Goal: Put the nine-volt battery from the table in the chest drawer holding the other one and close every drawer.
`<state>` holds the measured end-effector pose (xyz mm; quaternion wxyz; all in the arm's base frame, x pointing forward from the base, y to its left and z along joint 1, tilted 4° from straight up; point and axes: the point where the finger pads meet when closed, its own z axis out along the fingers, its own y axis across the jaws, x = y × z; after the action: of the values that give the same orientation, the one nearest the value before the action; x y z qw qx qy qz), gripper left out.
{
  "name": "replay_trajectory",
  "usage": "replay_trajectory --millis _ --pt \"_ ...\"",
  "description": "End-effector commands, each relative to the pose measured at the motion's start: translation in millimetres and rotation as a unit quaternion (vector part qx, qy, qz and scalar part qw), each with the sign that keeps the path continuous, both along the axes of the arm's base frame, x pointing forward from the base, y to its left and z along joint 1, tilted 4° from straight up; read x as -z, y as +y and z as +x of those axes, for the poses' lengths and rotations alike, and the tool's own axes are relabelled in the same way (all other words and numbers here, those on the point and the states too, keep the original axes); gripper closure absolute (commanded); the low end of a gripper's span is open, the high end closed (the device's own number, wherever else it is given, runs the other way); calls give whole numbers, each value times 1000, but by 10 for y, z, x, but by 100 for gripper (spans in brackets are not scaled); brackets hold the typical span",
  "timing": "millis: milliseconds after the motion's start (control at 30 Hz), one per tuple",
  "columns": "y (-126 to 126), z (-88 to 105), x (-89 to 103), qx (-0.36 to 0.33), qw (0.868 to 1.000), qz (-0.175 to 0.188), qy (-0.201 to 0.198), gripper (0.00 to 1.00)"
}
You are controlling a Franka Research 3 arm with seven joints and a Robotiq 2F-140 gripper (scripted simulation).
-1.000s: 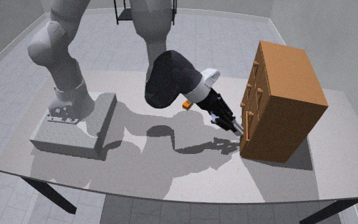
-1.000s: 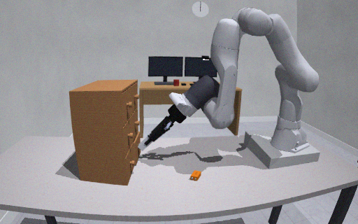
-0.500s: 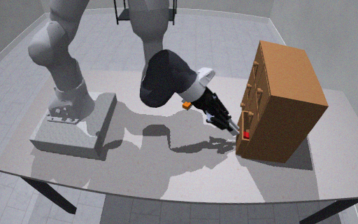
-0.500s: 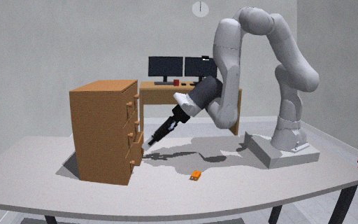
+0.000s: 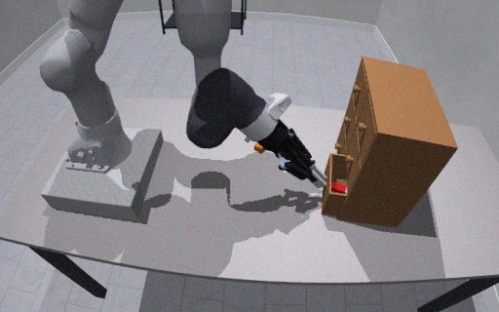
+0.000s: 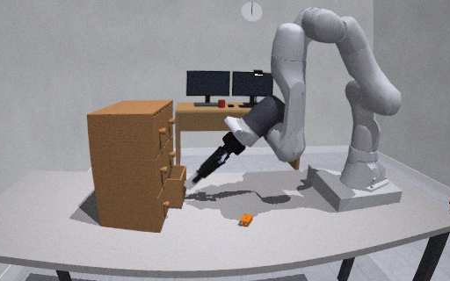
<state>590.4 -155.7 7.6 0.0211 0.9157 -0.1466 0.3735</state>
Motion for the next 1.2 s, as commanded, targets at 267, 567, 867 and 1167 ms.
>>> replay_trajectory --millis 267,567,867,1167 --pt "33 -141 -1 -2 1000 -3 0 92" --pt "50 -198 -2 -2 1000 -3 0 92" --pt "60 -235 -3 -2 1000 -3 0 92" --pt "62 -241 -3 -2 1000 -3 0 92"
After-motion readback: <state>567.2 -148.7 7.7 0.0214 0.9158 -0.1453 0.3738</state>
